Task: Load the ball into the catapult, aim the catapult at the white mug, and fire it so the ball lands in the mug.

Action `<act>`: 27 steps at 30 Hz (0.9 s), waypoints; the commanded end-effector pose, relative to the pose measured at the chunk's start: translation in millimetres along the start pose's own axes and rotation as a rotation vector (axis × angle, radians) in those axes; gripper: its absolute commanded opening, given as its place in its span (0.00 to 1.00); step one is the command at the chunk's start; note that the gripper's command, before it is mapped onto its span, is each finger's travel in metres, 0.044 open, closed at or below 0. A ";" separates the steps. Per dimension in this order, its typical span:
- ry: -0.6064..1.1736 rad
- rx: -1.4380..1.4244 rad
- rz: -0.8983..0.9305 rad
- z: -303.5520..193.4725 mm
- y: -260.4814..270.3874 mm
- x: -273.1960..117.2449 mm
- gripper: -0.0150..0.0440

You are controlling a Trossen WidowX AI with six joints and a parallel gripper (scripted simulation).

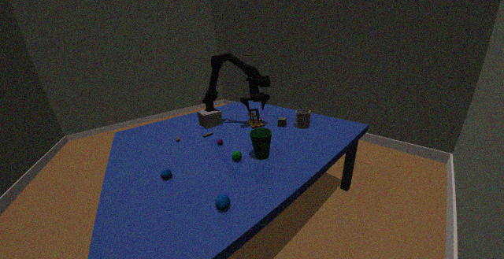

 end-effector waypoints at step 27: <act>0.010 0.001 -0.016 -1.8 -2.7 56.9 1.00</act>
Point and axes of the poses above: the point midway between the two fingers, 35 mm back from their tips, its own x axis out along the fingers, its own y axis across the jaws, z = x × y, the point moved 9 cm from there along -x, back along the fingers, and after that the axes turned 5 degrees about x, right-handed, at the moved point
